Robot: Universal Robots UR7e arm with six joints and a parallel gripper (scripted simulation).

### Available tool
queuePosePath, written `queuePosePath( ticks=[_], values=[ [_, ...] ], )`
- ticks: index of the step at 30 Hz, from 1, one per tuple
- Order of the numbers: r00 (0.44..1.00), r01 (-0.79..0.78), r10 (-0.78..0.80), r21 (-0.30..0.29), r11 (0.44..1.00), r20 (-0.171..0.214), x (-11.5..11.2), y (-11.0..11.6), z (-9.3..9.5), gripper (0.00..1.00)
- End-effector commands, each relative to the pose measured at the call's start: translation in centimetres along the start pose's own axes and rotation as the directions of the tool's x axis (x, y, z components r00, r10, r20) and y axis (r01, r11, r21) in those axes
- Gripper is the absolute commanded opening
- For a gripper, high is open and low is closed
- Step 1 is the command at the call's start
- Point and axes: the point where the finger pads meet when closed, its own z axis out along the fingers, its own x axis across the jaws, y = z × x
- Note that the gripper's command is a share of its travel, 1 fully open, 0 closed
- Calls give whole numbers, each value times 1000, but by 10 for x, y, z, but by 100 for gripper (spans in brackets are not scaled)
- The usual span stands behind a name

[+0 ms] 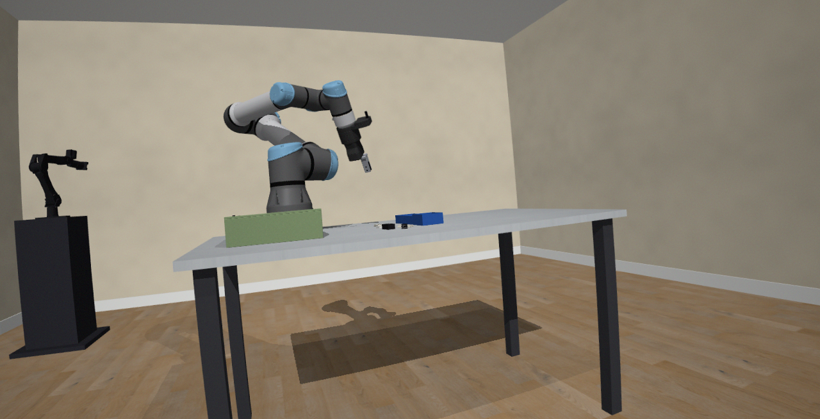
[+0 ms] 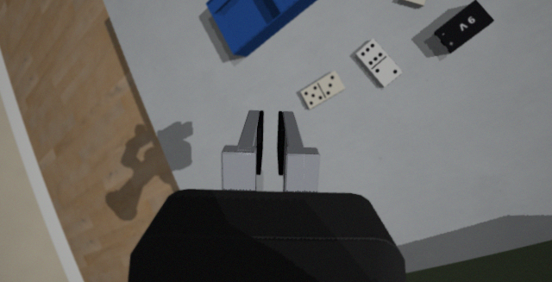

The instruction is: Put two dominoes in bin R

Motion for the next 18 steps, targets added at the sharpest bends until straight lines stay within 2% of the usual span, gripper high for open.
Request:
queuePosePath(
  ticks=[1,2,4,6,16,18],
  values=[
    [1000,2,-2,3,1000,-4,3,-3,7,31],
    [999,-46,47,15,999,-9,4,-11,7,31],
    [999,52,-52,0,999,-15,-2,-2,-1,31],
    [988,150,-151,-15,989,-20,-2,-2,-1,31],
    [901,431,-433,-63,900,-33,-6,-4,-5,31],
    [901,431,-433,-63,900,-33,-6,-4,-5,31]
  ],
)
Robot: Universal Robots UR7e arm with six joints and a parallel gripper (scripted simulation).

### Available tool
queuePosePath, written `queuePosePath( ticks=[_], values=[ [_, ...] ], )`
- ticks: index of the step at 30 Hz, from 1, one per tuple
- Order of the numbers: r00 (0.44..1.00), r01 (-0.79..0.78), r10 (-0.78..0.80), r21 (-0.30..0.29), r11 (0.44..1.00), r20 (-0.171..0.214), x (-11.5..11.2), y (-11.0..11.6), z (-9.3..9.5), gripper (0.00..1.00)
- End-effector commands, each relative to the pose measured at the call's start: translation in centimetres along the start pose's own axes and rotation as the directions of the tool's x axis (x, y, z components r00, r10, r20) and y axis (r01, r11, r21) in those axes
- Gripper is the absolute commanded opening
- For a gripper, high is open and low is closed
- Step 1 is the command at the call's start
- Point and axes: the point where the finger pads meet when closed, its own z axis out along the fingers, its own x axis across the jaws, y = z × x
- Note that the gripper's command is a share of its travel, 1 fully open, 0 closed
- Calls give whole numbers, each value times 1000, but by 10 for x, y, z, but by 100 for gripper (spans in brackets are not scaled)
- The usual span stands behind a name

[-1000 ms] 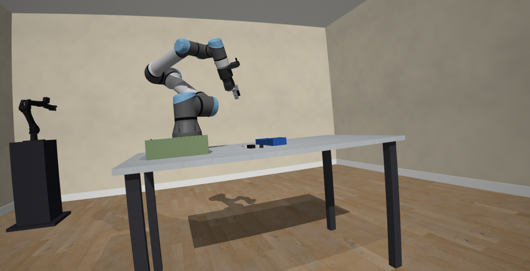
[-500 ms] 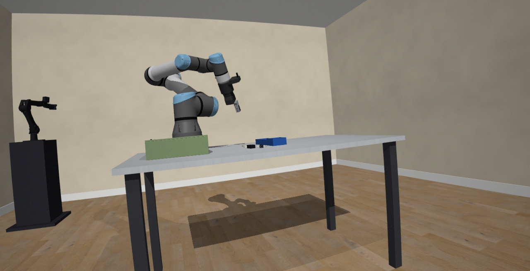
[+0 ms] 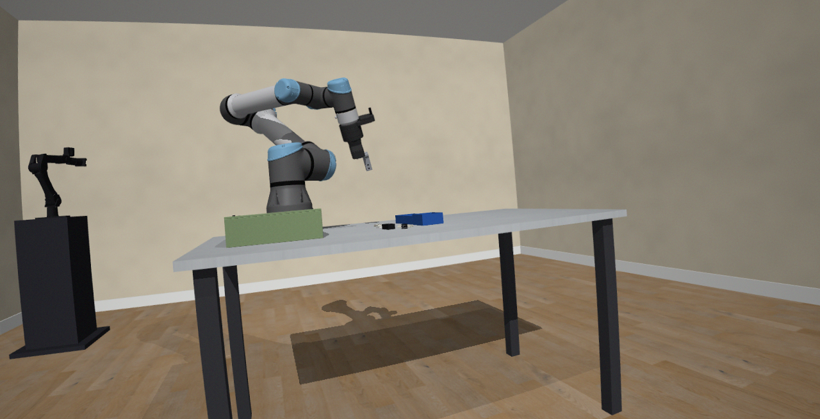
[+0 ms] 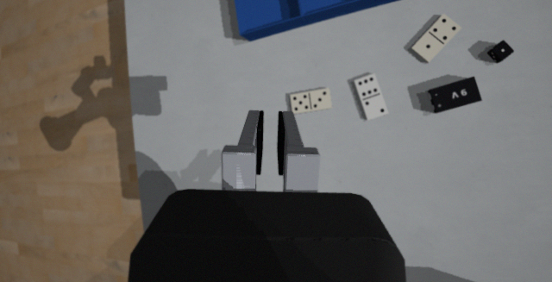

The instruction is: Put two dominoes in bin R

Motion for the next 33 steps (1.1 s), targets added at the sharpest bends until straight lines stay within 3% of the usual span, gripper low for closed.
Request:
queuePosePath(
  ticks=[1,8,15,17,32,33],
  values=[
    [990,142,-142,-18,990,-1,-2,-2,-3,31],
    [939,343,-343,-49,938,-7,-3,-2,-4,31],
    [849,527,-529,-81,846,-2,-4,-4,-6,31],
    [849,527,-529,-81,846,-2,-4,-4,-6,31],
    [507,857,-860,-143,496,54,-3,-7,-9,31],
    [507,857,-860,-143,496,54,-3,-7,-9,31]
  ],
)
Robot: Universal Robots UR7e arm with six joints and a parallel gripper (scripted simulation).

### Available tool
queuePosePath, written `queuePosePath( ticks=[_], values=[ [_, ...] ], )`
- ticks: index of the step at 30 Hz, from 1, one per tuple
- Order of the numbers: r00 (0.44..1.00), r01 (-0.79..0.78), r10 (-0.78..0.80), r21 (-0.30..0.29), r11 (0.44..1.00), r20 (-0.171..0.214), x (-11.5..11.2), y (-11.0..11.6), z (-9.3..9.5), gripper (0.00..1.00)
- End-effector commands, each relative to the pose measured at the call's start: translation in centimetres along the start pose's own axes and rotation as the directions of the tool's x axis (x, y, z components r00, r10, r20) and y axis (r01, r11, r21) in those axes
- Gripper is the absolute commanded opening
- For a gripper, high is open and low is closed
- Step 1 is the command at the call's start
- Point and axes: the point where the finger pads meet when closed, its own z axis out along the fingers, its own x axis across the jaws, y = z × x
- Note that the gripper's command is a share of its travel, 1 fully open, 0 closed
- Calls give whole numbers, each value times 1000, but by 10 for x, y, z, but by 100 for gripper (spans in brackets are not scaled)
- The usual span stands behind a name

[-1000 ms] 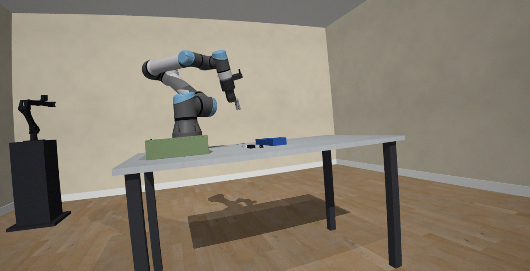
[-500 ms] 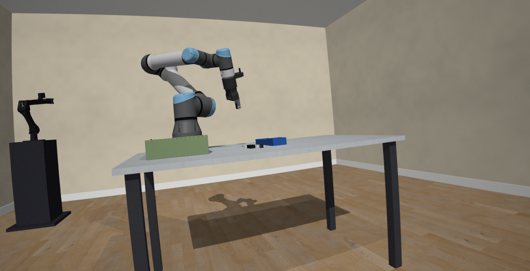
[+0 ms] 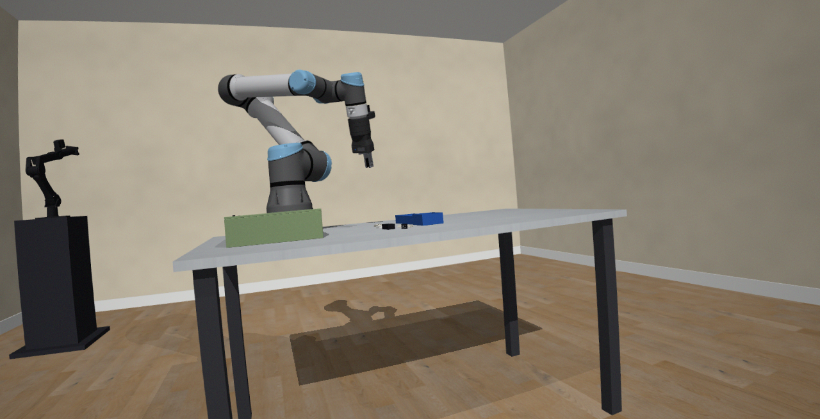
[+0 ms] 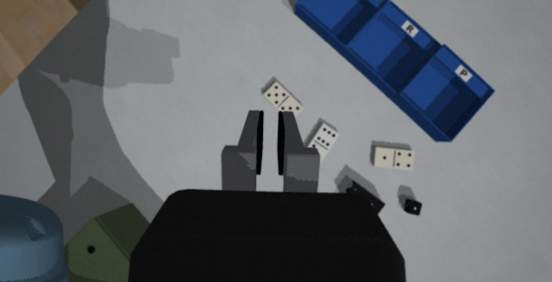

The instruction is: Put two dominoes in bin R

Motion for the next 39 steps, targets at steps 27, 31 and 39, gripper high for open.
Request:
queuePosePath(
  ticks=[27,31,39],
  values=[
    [625,781,-775,-80,620,95,17,4,0,31],
    [528,850,-842,-79,522,116,20,5,1,31],
    [331,943,-931,-69,324,156,27,6,2,31]
  ],
)
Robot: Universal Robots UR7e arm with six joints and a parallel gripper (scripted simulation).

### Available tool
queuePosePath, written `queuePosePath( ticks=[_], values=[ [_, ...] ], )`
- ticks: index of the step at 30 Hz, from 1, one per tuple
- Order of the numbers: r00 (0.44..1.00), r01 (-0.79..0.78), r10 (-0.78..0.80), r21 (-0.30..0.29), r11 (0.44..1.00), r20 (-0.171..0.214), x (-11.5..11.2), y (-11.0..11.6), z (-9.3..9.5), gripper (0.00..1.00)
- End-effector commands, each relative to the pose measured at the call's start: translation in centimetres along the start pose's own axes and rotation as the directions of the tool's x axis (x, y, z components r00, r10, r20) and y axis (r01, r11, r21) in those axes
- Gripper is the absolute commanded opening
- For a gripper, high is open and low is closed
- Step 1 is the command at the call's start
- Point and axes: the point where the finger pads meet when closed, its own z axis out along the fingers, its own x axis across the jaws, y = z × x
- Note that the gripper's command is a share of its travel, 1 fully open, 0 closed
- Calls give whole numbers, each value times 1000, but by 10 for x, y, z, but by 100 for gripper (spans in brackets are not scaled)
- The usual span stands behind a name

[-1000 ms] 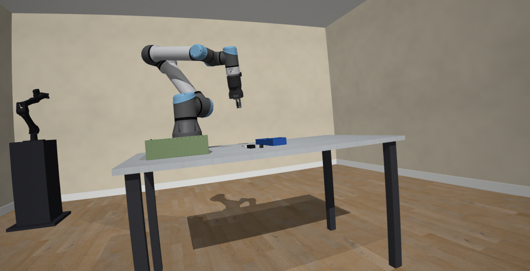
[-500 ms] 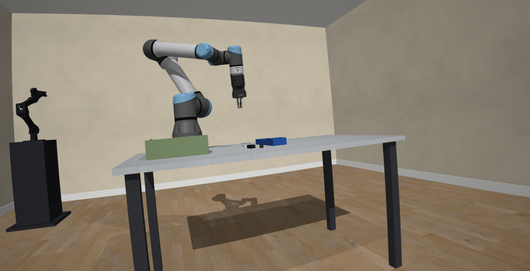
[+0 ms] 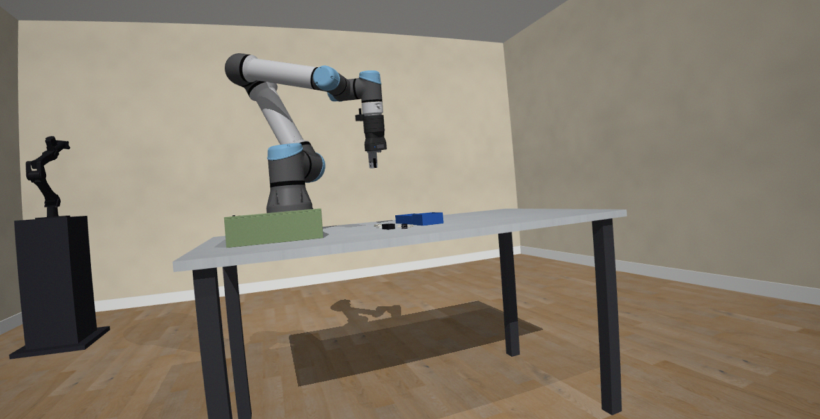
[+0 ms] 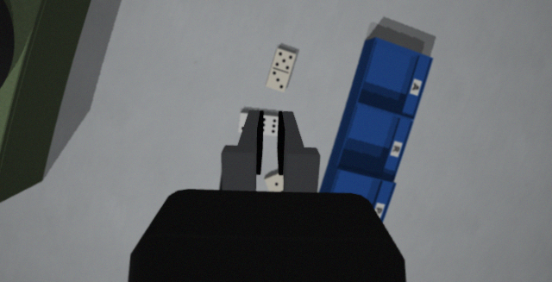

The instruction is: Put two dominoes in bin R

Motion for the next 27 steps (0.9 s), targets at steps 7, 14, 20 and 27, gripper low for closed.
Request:
queuePosePath(
  ticks=[7,14,20,27],
  values=[
    [944,329,-328,-18,944,39,6,13,3,31],
    [857,513,-511,-19,858,68,11,22,6,31],
    [758,649,-645,-12,761,93,13,26,7,31],
    [605,792,-787,5,610,122,20,35,10,31]
  ],
)
